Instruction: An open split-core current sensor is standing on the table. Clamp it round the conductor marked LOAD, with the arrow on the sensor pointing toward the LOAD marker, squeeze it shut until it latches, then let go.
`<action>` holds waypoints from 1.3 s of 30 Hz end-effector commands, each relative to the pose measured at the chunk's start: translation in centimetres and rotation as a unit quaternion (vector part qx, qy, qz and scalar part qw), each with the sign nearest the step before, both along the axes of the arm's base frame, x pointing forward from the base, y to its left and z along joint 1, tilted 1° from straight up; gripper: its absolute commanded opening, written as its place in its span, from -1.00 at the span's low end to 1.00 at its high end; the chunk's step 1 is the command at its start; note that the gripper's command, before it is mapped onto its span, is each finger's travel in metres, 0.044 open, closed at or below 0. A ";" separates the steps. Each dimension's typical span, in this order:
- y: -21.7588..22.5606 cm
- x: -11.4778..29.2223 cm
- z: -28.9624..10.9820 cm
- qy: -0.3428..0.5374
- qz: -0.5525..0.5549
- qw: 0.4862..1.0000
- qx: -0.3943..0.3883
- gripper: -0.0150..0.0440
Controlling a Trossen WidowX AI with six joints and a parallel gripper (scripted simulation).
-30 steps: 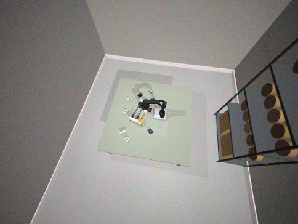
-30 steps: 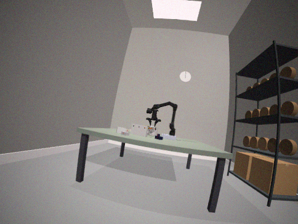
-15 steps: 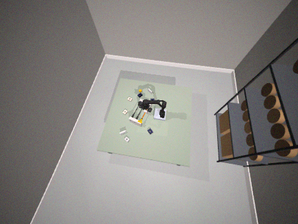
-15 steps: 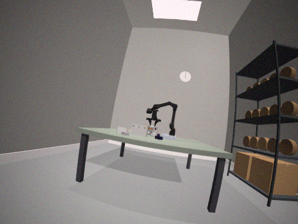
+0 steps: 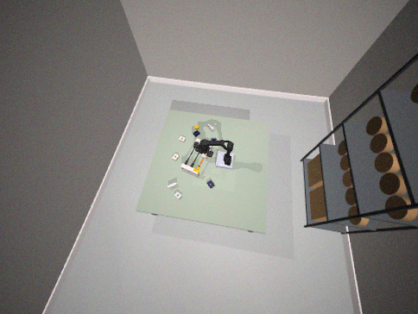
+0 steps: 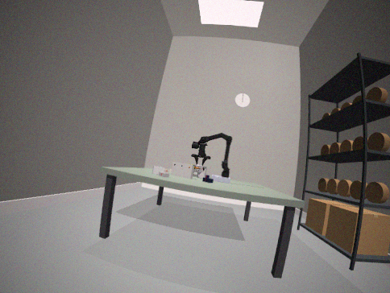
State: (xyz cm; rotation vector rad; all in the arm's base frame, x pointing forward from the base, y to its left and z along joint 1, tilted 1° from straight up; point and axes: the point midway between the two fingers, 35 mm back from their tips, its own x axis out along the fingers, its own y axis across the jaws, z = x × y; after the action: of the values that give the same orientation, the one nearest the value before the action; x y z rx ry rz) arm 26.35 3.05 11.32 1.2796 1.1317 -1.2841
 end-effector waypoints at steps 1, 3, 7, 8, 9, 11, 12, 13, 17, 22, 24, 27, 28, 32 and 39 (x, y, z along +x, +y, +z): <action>0.1 0.0 0.0 0.000 0.001 1.000 0.001 -0.49; 0.1 0.0 0.0 0.000 0.001 1.000 0.001 -0.49; 0.1 0.0 0.0 0.000 0.001 1.000 0.001 -0.49; 0.1 0.0 0.0 0.000 0.001 1.000 0.001 -0.49; 0.1 0.0 0.0 0.000 0.001 1.000 0.001 -0.49; 0.1 0.0 0.0 0.000 0.001 1.000 0.001 -0.49; 0.1 0.0 0.0 0.000 0.001 1.000 0.001 -0.49; 0.1 0.0 0.0 0.000 0.001 1.000 0.001 -0.49; 0.1 0.0 0.0 0.000 0.001 1.000 0.001 -0.49; 0.1 0.0 0.0 0.000 0.001 1.000 0.001 -0.49; 0.1 0.0 0.0 0.000 0.001 1.000 0.001 -0.49; 0.1 0.0 0.0 0.000 0.001 1.000 0.001 -0.49; 0.1 0.0 0.0 0.000 0.001 1.000 0.001 -0.49; 0.1 0.0 0.0 0.000 0.001 1.000 0.001 -0.14; 0.1 0.0 0.0 0.000 0.001 1.000 0.001 0.49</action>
State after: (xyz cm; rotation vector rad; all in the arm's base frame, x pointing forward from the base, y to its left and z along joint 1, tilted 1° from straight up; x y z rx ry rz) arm 26.35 3.05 11.33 1.2791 1.1314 -1.2839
